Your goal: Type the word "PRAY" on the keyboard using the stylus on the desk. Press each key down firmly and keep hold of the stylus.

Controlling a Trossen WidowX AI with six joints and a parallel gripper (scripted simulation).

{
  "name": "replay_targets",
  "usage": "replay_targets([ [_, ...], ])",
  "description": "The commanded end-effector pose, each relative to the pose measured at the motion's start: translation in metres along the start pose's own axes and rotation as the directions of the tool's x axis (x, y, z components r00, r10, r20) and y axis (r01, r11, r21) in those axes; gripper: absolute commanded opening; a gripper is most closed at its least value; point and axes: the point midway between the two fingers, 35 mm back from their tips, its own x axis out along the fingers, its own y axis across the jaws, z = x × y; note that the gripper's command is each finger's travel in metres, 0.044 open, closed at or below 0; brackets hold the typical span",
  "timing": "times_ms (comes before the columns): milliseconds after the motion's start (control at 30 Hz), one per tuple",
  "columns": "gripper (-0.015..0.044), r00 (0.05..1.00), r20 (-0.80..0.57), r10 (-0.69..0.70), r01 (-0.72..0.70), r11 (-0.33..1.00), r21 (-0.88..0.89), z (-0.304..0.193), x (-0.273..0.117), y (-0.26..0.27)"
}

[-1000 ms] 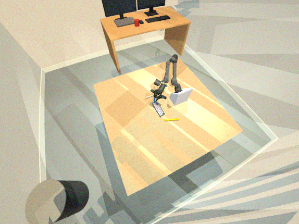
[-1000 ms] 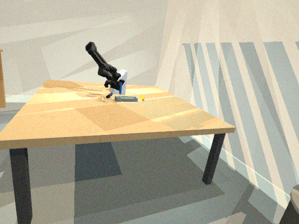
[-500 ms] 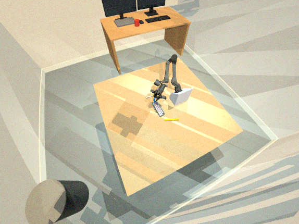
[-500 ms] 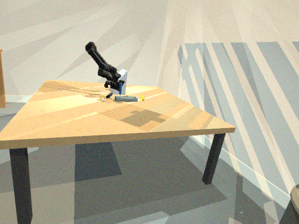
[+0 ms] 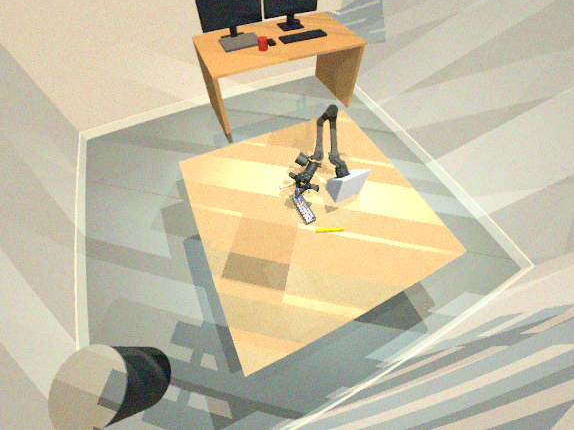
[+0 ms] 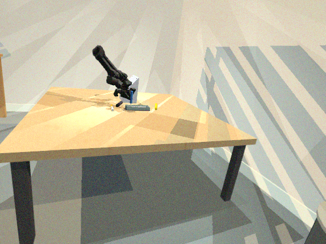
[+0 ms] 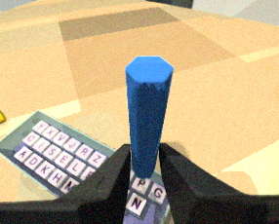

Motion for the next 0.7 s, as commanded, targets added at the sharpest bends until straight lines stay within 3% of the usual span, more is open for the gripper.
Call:
replay_targets([
  [0,0.0081,1.0,-0.001,0.01,-0.01,1.0,-0.001,-0.0023,0.0016,0.0025],
  [667,0.0081,1.0,-0.001,0.01,-0.01,1.0,-0.002,-0.0082,0.0049,0.0026],
])
